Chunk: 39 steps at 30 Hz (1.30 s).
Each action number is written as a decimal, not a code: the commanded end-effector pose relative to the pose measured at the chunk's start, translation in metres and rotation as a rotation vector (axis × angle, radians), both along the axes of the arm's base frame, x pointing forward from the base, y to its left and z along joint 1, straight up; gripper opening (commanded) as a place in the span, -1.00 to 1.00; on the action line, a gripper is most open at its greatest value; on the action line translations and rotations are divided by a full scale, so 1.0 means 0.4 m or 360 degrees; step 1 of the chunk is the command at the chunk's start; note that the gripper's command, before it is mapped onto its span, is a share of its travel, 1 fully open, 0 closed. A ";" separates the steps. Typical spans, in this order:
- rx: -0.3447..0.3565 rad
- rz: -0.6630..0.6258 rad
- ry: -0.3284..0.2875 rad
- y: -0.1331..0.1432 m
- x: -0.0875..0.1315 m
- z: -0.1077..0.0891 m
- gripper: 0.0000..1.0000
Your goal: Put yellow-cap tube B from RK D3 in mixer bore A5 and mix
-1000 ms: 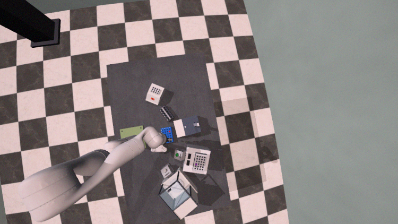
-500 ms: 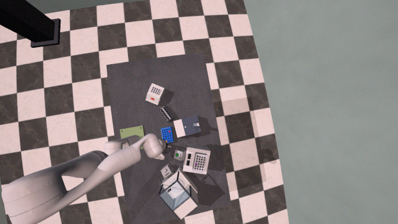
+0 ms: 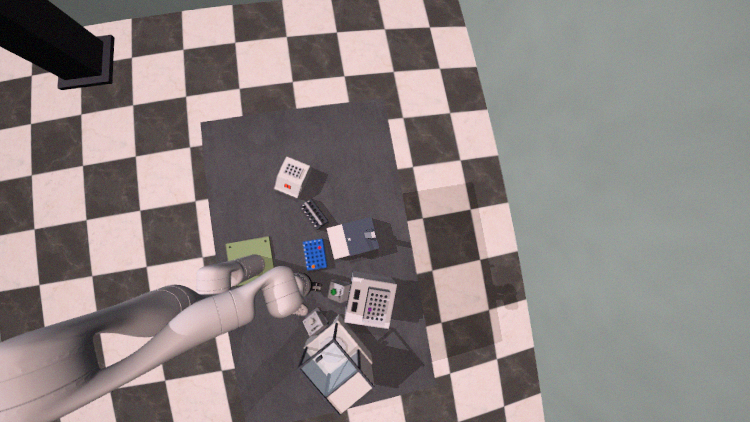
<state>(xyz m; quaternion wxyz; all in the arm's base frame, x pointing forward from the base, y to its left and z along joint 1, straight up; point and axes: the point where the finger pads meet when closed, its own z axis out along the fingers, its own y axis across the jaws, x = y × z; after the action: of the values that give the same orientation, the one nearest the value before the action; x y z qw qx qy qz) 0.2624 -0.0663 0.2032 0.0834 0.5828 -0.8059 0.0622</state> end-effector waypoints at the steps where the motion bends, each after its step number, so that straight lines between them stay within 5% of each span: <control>1: 0.0001 0.0000 -0.0002 -0.015 -0.002 0.017 -0.80; 24: 0.0000 0.0000 -0.0002 -0.097 -0.016 0.108 -0.80; 39: 0.0000 0.0000 -0.0002 -0.155 0.094 0.108 -0.80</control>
<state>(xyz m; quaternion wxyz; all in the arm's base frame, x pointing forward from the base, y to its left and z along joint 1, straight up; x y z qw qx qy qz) 0.2943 -0.1254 0.2460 0.0833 0.5829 -0.8059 0.0621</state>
